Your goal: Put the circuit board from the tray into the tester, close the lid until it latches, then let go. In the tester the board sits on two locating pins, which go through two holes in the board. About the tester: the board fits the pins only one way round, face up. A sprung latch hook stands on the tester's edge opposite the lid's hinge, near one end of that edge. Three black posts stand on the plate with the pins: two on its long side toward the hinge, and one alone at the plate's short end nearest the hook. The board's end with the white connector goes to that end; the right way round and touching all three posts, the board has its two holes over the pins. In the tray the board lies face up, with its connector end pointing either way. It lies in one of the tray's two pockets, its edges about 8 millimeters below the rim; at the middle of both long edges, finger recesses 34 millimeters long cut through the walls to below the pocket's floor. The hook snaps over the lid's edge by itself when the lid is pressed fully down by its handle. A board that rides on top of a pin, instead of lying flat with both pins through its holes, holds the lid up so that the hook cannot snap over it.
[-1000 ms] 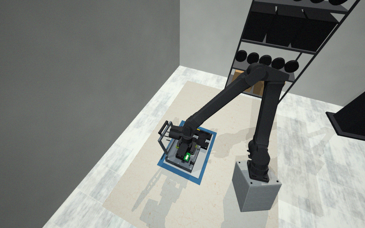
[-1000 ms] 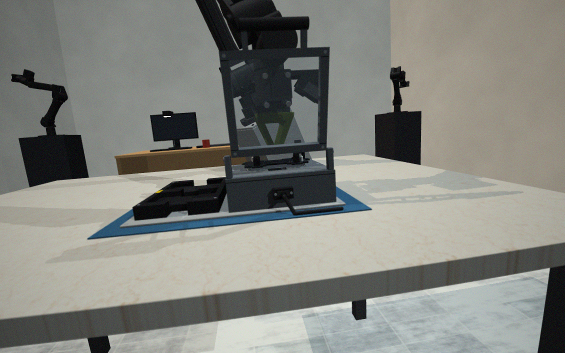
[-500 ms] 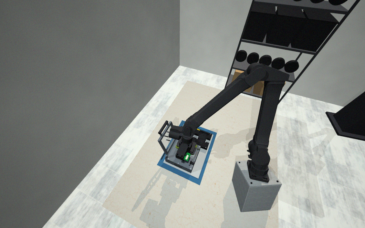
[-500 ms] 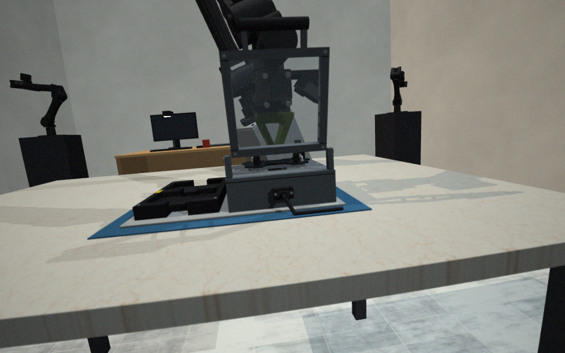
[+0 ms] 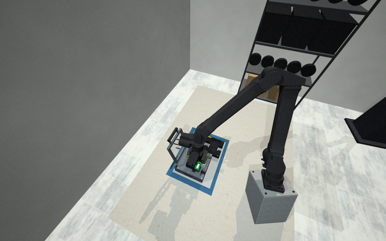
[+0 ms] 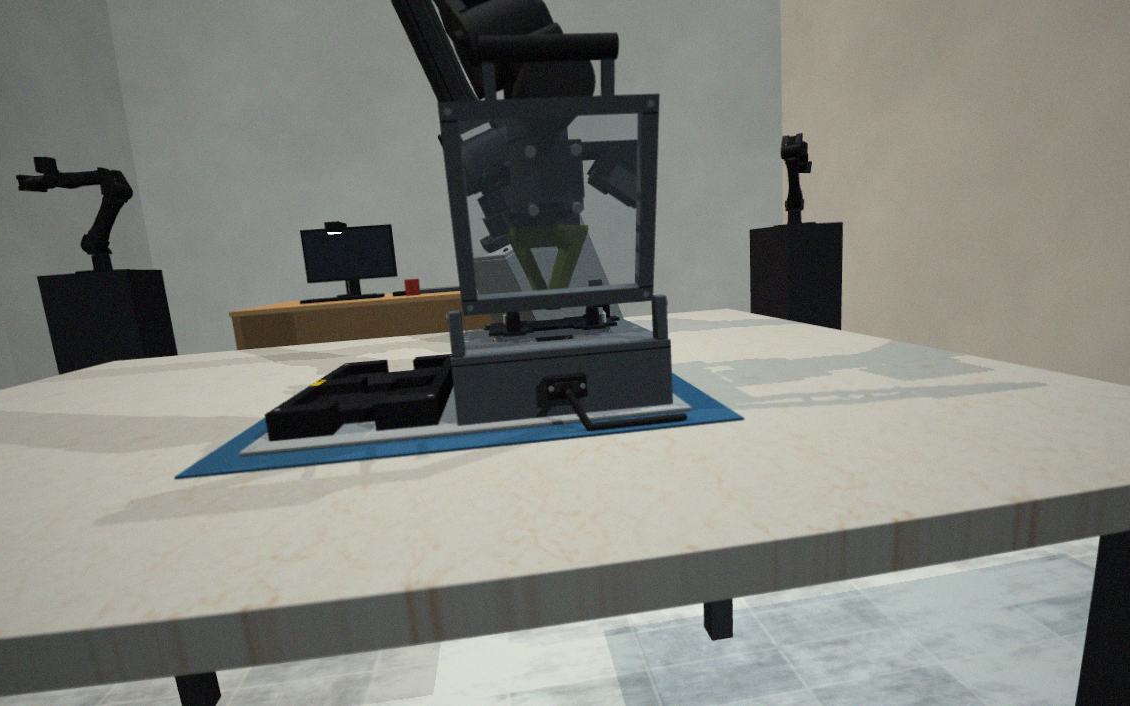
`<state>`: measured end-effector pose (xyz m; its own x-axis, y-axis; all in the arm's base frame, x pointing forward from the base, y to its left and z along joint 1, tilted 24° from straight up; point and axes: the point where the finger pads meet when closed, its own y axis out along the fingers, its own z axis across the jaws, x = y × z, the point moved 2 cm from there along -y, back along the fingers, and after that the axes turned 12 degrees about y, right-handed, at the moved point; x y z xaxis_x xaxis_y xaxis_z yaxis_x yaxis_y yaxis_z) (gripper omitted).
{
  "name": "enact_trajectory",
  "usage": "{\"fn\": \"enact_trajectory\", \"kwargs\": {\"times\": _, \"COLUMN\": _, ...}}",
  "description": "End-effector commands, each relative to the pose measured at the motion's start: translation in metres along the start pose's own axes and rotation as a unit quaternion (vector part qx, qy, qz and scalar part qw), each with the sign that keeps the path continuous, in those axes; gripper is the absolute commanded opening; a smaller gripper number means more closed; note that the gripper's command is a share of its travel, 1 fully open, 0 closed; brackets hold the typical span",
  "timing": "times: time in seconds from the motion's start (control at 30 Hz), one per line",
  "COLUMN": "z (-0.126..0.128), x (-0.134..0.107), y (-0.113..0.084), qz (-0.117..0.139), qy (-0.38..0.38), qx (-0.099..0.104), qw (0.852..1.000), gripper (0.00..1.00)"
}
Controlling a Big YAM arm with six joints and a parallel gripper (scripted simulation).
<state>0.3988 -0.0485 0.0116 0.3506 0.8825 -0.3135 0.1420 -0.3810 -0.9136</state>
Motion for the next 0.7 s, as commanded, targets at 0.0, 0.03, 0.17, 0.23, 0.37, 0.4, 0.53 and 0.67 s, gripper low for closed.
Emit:
{"fn": "enact_trajectory", "kwargs": {"times": 0.0, "z": -0.0018, "x": -0.0032, "y": 0.0063, "qz": -0.002, "qy": 0.000, "qx": 0.001, "qw": 1.000, "gripper": 0.72}}
{"fn": "enact_trajectory", "kwargs": {"times": 0.03, "z": -0.0022, "x": -0.0032, "y": 0.0063, "qz": -0.002, "qy": 0.000, "qx": 0.001, "qw": 1.000, "gripper": 0.72}}
{"fn": "enact_trajectory", "kwargs": {"times": 0.17, "z": -0.0030, "x": -0.0034, "y": 0.0064, "qz": -0.003, "qy": 0.000, "qx": 0.000, "qw": 1.000, "gripper": 0.72}}
{"fn": "enact_trajectory", "kwargs": {"times": 0.23, "z": -0.0029, "x": -0.0035, "y": 0.0065, "qz": -0.003, "qy": 0.000, "qx": 0.000, "qw": 1.000, "gripper": 0.72}}
{"fn": "enact_trajectory", "kwargs": {"times": 0.37, "z": -0.0022, "x": -0.0038, "y": 0.0071, "qz": -0.002, "qy": 0.000, "qx": 0.001, "qw": 1.000, "gripper": 0.72}}
{"fn": "enact_trajectory", "kwargs": {"times": 0.4, "z": -0.0020, "x": -0.0039, "y": 0.0072, "qz": -0.002, "qy": 0.000, "qx": 0.001, "qw": 1.000, "gripper": 0.72}}
{"fn": "enact_trajectory", "kwargs": {"times": 0.53, "z": -0.0017, "x": -0.0044, "y": 0.0071, "qz": -0.002, "qy": 0.000, "qx": 0.000, "qw": 1.000, "gripper": 0.72}}
{"fn": "enact_trajectory", "kwargs": {"times": 0.67, "z": -0.0023, "x": -0.0046, "y": 0.0069, "qz": -0.003, "qy": 0.000, "qx": 0.000, "qw": 1.000, "gripper": 0.72}}
